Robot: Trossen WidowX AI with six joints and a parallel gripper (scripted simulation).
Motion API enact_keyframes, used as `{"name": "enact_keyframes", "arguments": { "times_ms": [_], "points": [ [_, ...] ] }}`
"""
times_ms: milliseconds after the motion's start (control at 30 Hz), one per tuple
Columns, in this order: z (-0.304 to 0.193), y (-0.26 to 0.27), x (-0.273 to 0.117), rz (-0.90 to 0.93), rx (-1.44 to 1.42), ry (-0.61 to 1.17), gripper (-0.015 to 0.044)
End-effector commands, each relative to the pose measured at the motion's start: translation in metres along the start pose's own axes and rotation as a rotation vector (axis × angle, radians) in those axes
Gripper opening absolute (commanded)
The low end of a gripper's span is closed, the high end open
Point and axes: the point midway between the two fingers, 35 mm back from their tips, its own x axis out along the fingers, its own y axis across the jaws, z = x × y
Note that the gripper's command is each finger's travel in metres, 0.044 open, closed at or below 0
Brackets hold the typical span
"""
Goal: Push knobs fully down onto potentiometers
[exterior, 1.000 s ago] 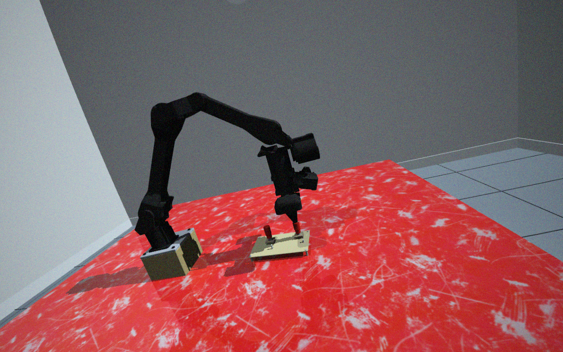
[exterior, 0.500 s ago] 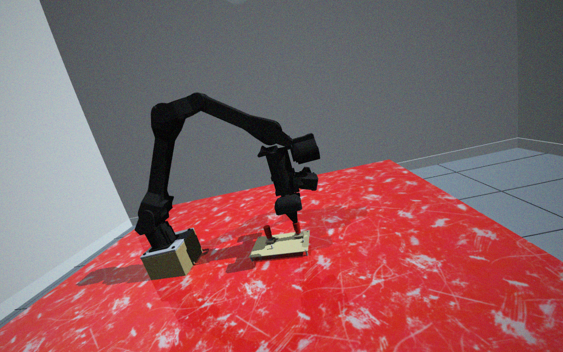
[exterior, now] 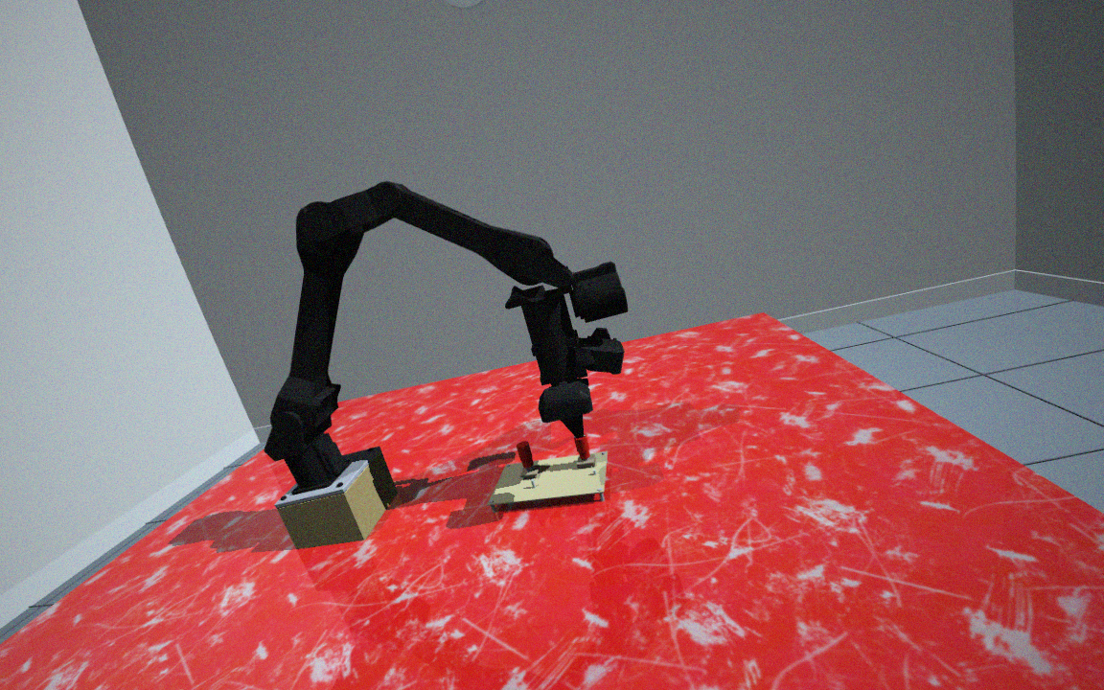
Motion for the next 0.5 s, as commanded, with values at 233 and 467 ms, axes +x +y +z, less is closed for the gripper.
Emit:
{"name": "enact_keyframes", "arguments": {
  "times_ms": [233,467],
  "points": [
    [0.002,0.000,0.008,-0.003,-0.004,0.008,0.0000],
    [0.002,0.000,-0.003,-0.003,-0.004,0.008,0.0000]
  ]
}}
